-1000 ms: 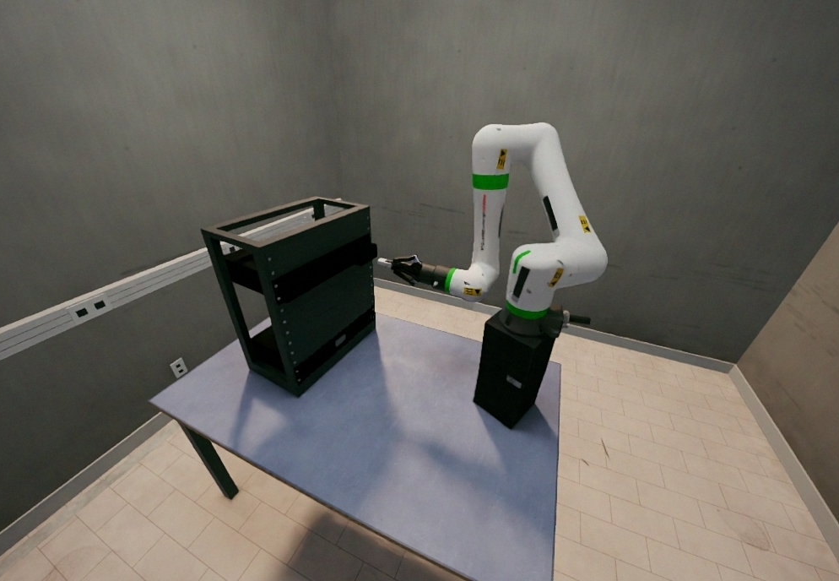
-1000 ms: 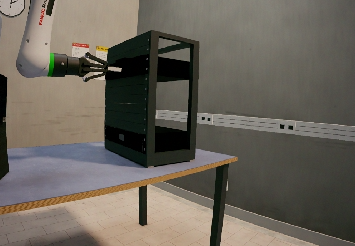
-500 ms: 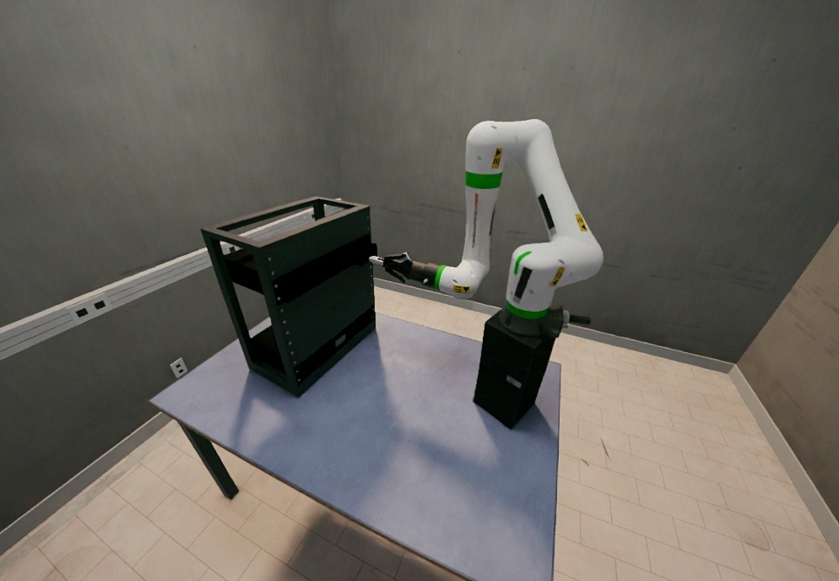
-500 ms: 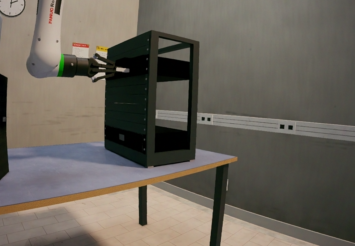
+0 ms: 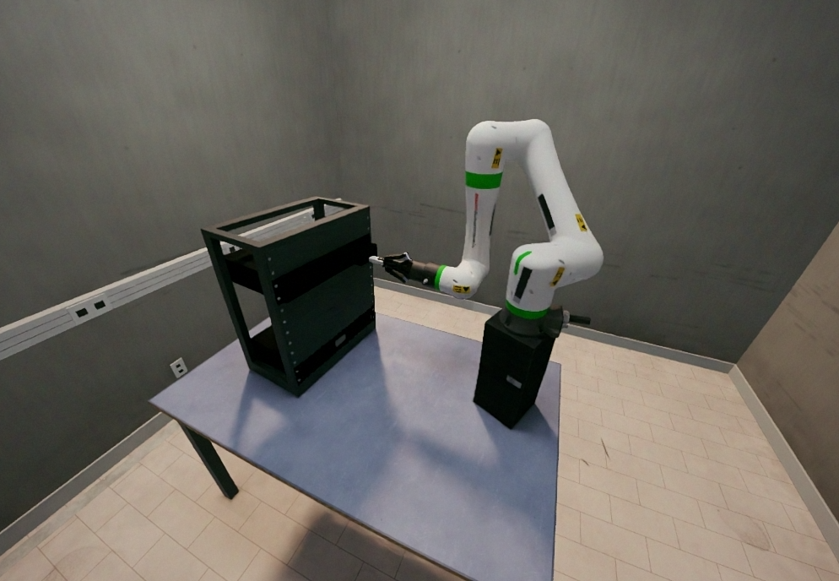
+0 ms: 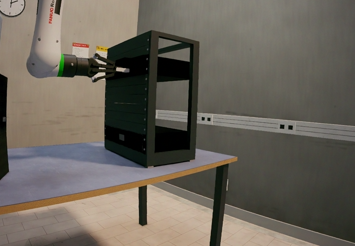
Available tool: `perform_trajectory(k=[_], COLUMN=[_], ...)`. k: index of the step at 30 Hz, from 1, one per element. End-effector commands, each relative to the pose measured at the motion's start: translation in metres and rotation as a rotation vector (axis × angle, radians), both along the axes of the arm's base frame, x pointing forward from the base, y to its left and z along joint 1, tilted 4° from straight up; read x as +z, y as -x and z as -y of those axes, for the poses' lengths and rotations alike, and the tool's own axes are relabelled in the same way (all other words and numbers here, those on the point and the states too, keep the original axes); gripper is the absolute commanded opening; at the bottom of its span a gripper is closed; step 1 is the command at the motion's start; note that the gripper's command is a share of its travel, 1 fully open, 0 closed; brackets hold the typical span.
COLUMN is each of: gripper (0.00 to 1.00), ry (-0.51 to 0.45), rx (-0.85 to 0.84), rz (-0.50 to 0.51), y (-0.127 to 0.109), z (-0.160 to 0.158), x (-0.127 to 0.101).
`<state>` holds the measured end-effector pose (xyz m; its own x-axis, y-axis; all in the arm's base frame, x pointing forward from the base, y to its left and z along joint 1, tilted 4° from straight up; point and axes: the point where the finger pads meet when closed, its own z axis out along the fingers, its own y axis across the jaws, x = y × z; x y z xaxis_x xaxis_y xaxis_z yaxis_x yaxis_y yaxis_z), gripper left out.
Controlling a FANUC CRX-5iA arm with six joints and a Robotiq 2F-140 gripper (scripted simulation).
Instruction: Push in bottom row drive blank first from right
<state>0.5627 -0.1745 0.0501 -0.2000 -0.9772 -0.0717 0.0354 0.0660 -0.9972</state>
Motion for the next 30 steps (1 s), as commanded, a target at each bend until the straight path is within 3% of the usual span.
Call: perform_trajectory(k=[1,30], gripper=[0.1,0.1], ry=[0.001,0.001], rx=[0.0,0.0], rz=[0.001,0.001], y=[-0.0001,-0.0099], z=[0.0001,0.0022], x=[0.0006,0.0008])
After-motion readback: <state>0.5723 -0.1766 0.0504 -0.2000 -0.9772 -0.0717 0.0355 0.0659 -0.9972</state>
